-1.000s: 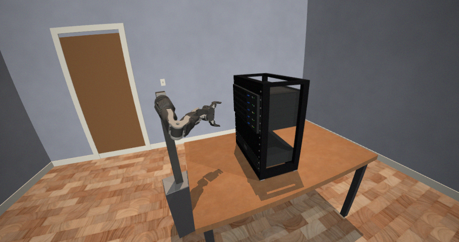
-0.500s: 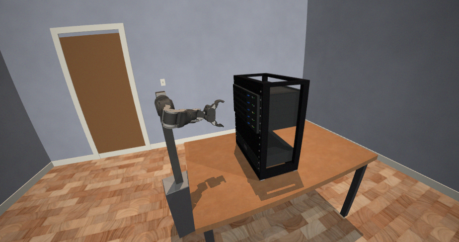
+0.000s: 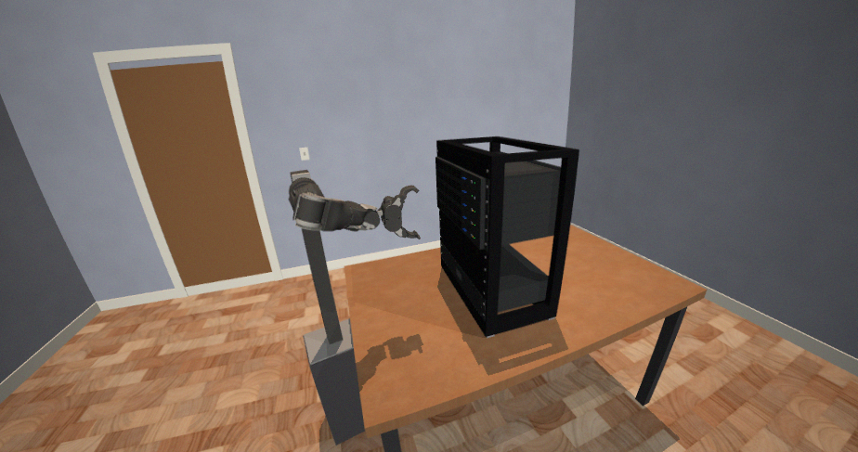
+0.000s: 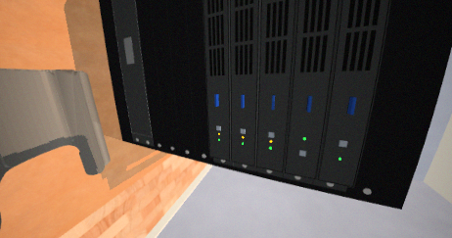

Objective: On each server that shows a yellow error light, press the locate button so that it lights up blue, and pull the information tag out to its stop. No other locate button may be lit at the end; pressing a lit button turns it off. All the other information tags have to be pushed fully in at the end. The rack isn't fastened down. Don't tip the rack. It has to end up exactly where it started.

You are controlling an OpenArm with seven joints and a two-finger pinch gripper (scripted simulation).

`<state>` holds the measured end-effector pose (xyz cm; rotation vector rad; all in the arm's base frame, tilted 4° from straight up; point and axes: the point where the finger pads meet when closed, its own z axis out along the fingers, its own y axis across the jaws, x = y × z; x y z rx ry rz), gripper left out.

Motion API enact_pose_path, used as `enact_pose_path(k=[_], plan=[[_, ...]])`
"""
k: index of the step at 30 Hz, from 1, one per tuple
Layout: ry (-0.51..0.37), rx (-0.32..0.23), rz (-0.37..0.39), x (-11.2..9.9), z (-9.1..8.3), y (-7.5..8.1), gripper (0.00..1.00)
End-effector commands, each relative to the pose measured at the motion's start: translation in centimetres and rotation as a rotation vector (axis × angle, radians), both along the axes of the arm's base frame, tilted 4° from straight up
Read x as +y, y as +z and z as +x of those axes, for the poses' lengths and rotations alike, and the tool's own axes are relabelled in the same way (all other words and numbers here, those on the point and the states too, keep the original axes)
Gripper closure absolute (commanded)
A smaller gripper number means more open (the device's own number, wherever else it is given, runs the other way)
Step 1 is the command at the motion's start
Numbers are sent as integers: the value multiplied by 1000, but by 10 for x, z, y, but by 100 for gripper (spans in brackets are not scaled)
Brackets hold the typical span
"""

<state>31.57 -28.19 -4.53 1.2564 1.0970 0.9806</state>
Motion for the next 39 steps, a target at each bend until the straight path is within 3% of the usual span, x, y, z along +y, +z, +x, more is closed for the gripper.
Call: enact_pose_path(k=[1, 39], plan=[[-8, -18, 2, -2, -1, 3, 0], [-33, -32, 5, -9, -4, 6, 0]])
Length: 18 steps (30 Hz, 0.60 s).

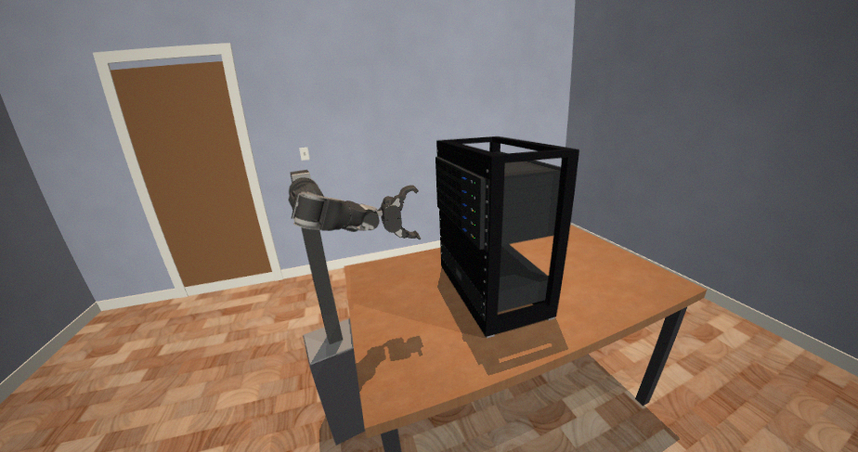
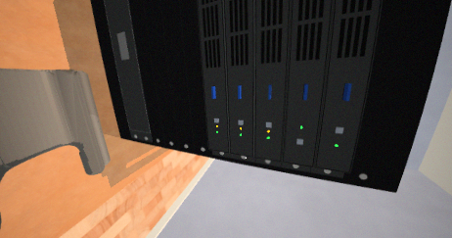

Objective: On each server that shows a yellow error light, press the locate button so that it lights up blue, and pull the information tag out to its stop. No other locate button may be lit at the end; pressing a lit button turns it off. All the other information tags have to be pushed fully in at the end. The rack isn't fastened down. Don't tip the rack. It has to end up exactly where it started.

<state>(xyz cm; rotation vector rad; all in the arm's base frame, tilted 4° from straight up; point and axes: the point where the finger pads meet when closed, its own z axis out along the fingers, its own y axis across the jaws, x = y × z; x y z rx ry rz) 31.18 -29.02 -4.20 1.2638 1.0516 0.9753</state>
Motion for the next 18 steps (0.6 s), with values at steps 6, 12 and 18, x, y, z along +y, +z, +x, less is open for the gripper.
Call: enact_pose_path(k=[6, 12, 18], plan=[[-1, -8, -5, -1, 0, 2, 0], [-1, -6, -4, -7, 5, -1, 0], [-1, -6, -4, -18, 15, -8, 0]])
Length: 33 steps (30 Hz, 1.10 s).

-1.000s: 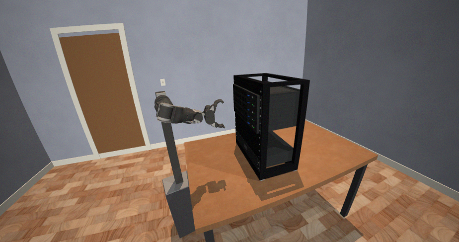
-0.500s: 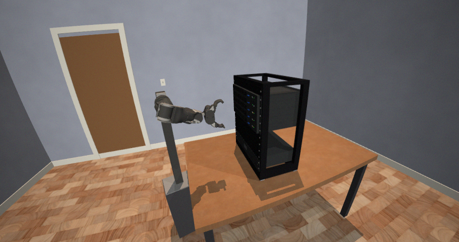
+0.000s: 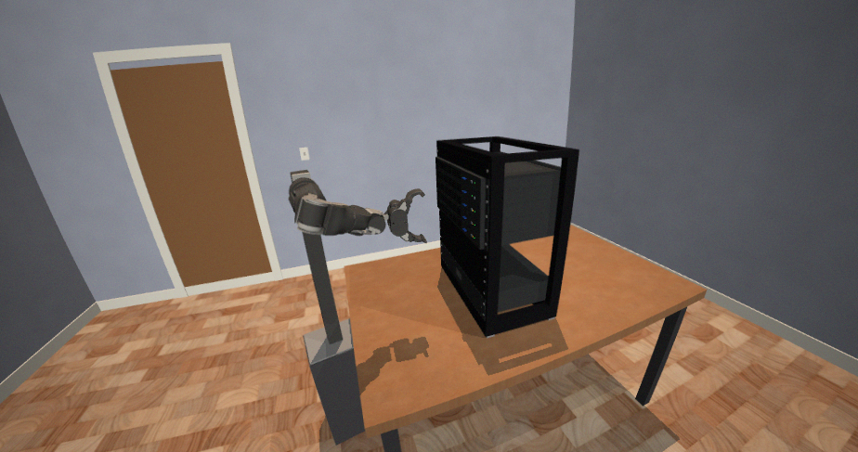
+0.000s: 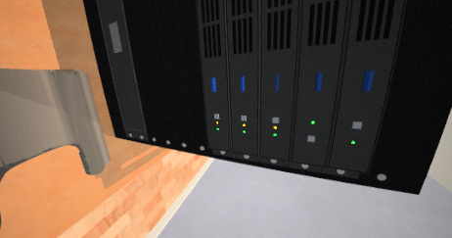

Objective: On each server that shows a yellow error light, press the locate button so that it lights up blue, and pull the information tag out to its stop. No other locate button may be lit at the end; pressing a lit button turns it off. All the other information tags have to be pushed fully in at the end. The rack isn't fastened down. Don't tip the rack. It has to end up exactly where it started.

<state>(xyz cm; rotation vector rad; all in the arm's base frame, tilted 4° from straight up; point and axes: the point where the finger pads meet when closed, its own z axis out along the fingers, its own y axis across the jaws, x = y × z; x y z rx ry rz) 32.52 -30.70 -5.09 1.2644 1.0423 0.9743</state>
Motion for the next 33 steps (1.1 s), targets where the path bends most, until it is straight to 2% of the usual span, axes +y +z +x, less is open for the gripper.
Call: enact_pose_path(k=[1, 14, 16, 24, 33], plan=[[5, 0, -5, -5, 6, -1, 0], [7, 1, -3, -64, 62, -37, 0], [7, 1, -3, -64, 62, -37, 0], [7, 1, -3, -82, 79, -48, 0], [9, -1, -4, -84, 81, -48, 0]])
